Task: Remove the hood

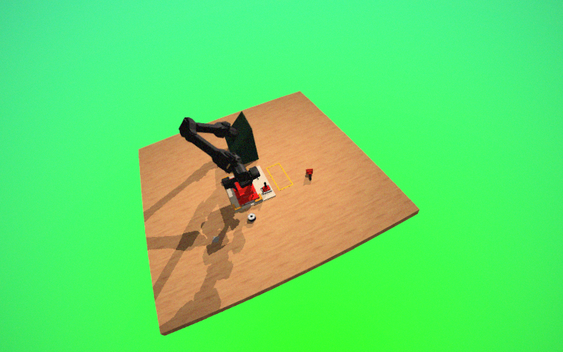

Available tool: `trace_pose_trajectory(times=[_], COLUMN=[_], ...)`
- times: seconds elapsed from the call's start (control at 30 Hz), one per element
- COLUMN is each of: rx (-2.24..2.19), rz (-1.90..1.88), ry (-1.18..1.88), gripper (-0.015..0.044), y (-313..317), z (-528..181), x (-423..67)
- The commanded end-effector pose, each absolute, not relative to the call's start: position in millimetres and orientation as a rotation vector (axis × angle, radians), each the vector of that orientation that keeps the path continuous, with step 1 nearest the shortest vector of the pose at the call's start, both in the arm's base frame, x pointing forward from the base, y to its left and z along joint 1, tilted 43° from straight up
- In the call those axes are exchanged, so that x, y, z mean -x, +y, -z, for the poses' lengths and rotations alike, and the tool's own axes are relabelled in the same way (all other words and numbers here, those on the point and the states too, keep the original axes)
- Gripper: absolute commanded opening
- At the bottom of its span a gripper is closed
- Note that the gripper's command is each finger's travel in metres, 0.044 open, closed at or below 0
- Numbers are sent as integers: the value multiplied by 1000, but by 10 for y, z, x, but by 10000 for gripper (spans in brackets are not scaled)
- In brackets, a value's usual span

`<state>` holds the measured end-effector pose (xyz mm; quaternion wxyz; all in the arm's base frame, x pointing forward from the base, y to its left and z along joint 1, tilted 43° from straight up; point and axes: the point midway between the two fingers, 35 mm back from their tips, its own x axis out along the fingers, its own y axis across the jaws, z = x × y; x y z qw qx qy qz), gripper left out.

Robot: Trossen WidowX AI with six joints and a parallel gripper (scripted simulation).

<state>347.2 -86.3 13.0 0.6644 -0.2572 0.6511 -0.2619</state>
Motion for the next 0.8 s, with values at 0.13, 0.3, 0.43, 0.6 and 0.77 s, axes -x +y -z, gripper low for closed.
trace_pose_trajectory(times=[0.13,0.3,0.43,0.6,0.77], rx=[577,577,582,574,568], rz=[590,590,587,575,567], ry=[1468,1468,1467,1467,1469], gripper=[0,0,0,0,0], y=[-687,-543,-515,-282,-53], z=[-308,-463,-368,-184,0], x=[-3483,-3471,-3484,-3497,-3484])
